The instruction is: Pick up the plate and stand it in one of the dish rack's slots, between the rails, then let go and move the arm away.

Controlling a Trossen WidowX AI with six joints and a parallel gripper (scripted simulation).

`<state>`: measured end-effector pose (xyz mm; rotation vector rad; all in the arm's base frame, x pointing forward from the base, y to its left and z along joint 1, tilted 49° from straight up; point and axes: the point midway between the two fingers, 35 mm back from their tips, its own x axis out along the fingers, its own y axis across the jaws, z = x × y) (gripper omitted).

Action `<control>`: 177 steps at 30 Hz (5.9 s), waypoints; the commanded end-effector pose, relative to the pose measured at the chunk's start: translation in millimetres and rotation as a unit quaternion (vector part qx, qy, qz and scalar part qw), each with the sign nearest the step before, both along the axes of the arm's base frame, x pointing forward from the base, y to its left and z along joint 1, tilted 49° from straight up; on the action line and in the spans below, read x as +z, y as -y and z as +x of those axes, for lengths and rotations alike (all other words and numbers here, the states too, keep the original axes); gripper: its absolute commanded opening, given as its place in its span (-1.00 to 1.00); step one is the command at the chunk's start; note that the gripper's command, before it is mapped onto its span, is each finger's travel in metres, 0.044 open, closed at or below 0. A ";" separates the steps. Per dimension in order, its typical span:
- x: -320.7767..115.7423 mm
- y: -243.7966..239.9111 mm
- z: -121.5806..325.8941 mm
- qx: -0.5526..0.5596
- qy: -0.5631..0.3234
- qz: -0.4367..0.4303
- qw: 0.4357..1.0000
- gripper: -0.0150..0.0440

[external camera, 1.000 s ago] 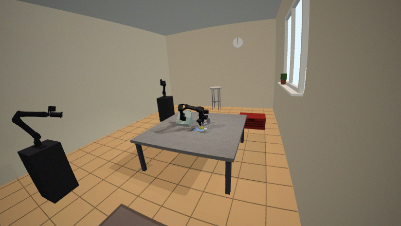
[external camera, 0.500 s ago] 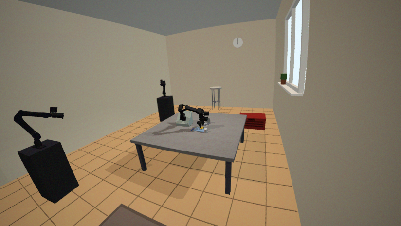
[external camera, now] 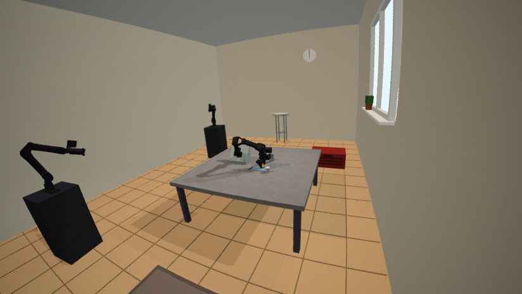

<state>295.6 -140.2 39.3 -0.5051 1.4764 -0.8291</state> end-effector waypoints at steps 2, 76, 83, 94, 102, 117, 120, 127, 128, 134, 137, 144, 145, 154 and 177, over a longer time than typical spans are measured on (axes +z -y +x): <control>-2.1 2.7 -1.0 0.002 -0.002 -0.003 1.000 0.82; 44.2 -190.2 -26.5 -0.123 0.140 -0.014 0.982 -0.49; 38.0 -195.3 -35.2 -0.141 0.157 -0.019 0.977 -0.49; 16.4 -181.0 -41.5 -0.139 0.070 0.048 0.987 -0.49; -2.3 -170.5 -46.2 -0.124 0.004 0.123 0.985 -0.49; -32.2 -155.9 -50.9 -0.055 -0.074 0.277 0.956 -0.49; -37.3 -153.4 -51.2 -0.035 -0.082 0.307 0.947 -0.49; -47.6 -148.0 -50.9 0.019 -0.090 0.373 0.923 -0.49; -48.9 -147.3 -50.8 0.028 -0.090 0.381 0.920 -0.49; -55.9 -142.7 -49.7 0.083 -0.085 0.429 0.895 -0.49; -58.9 -140.3 -48.9 0.113 -0.080 0.449 0.883 -0.49; -64.2 -134.5 -46.8 0.189 -0.059 0.487 0.851 -0.49; -64.8 -133.6 -46.4 0.200 -0.055 0.491 0.846 -0.49; -68.1 -125.3 -43.4 0.305 -0.016 0.512 0.803 -0.49; -61.4 -99.6 -39.6 0.580 0.099 0.423 0.689 -0.49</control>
